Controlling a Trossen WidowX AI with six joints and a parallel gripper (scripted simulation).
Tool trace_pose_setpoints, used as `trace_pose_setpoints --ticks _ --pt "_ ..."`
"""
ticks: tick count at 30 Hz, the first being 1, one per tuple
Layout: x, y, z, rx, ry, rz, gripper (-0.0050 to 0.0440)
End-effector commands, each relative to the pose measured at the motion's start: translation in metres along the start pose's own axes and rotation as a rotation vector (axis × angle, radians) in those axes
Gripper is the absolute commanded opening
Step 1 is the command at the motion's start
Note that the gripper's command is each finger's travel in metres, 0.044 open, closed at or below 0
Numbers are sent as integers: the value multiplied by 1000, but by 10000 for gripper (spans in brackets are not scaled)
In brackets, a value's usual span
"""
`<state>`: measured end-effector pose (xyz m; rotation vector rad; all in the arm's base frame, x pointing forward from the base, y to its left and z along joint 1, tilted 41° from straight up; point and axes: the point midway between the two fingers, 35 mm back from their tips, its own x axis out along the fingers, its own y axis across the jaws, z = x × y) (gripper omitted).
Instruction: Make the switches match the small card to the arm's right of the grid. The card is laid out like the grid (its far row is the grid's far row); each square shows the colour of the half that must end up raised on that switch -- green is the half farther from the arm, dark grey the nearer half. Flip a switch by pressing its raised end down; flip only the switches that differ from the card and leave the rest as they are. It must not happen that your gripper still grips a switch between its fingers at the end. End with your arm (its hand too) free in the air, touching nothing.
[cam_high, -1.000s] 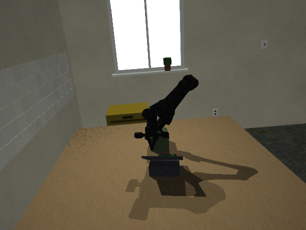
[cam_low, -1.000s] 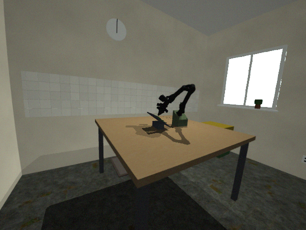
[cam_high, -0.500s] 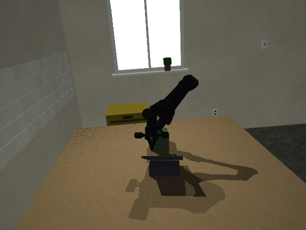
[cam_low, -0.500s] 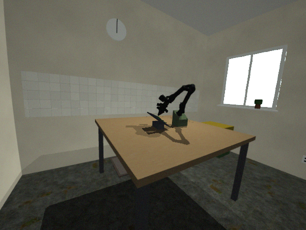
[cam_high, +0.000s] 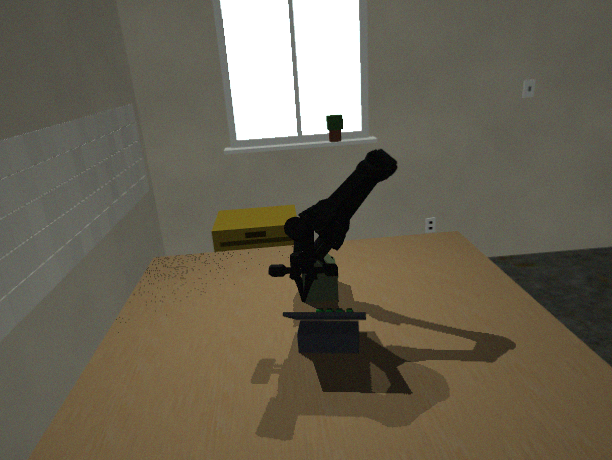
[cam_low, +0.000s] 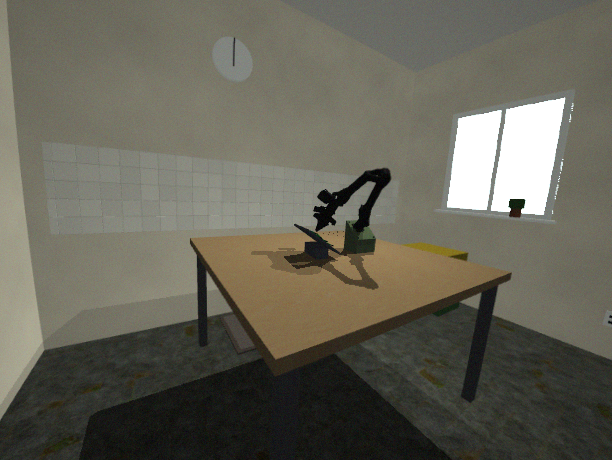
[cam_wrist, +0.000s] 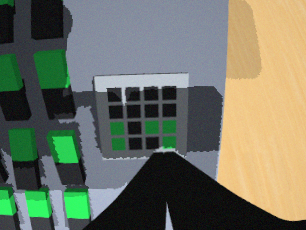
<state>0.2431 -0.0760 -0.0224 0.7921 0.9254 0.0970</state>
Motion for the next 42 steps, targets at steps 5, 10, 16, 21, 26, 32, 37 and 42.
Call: trace_pose_setpoints --ticks 5,10,16,21,26,32,37,42 --pt "0 -1 0 3 1 -4 0" --pt "0 -1 0 3 1 -4 0" --pt "-30 -1 10 3 1 -4 0" --pt "-30 17 19 0 9 -12 0" --pt "-31 57 32 -2 15 -21 0" --pt "-39 126 37 3 1 -4 0" --pt "-12 125 38 3 22 -4 0" --pt "-4 126 38 3 27 -4 0"
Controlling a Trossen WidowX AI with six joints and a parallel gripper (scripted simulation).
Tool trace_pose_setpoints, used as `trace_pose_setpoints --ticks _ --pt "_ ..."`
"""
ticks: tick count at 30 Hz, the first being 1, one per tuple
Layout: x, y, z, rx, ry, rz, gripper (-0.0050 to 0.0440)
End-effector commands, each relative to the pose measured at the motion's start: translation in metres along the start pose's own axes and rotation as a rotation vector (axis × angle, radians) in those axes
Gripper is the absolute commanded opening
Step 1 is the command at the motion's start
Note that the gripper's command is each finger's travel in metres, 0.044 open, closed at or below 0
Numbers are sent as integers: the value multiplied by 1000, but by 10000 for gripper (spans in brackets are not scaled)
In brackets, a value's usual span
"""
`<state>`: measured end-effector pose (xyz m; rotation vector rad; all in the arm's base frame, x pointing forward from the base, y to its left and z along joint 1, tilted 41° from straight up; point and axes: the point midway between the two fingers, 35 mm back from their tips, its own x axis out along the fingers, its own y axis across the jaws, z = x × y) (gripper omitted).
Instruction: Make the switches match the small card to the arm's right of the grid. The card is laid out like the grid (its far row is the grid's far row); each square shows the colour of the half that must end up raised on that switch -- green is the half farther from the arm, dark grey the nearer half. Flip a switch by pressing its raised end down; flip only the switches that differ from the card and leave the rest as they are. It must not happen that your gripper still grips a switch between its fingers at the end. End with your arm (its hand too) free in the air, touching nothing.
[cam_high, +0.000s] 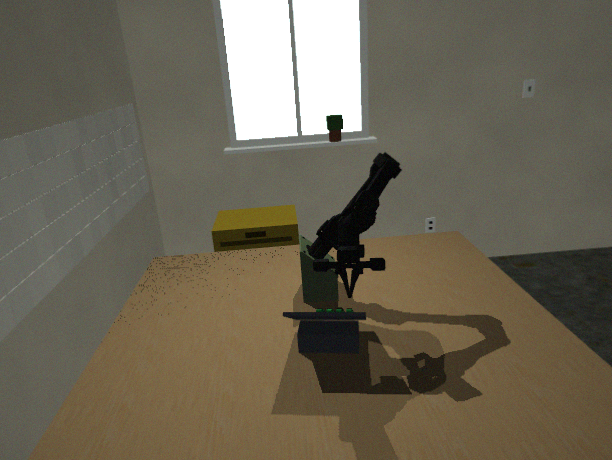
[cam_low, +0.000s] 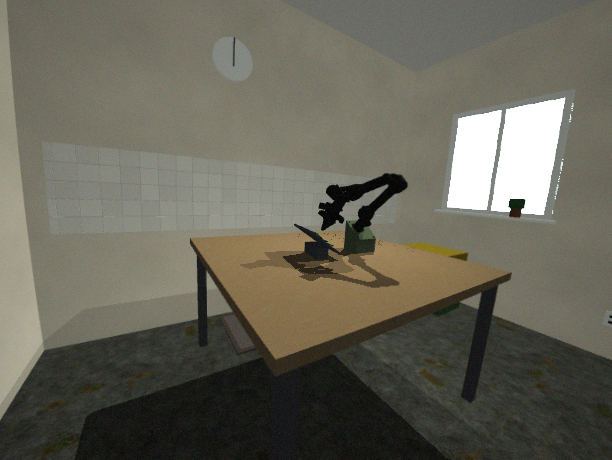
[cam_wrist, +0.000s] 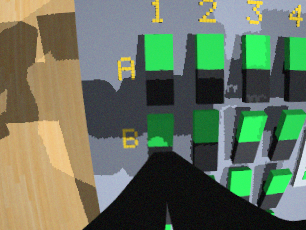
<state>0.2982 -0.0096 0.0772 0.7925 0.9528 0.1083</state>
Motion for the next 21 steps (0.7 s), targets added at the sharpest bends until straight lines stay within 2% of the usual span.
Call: trace_pose_setpoints --ticks 1,5,21 --pt "3 -1 0 2 -2 -3 0" --pt "12 -1 1 3 -2 -3 0" --pt "27 -1 1 2 -2 -3 0"
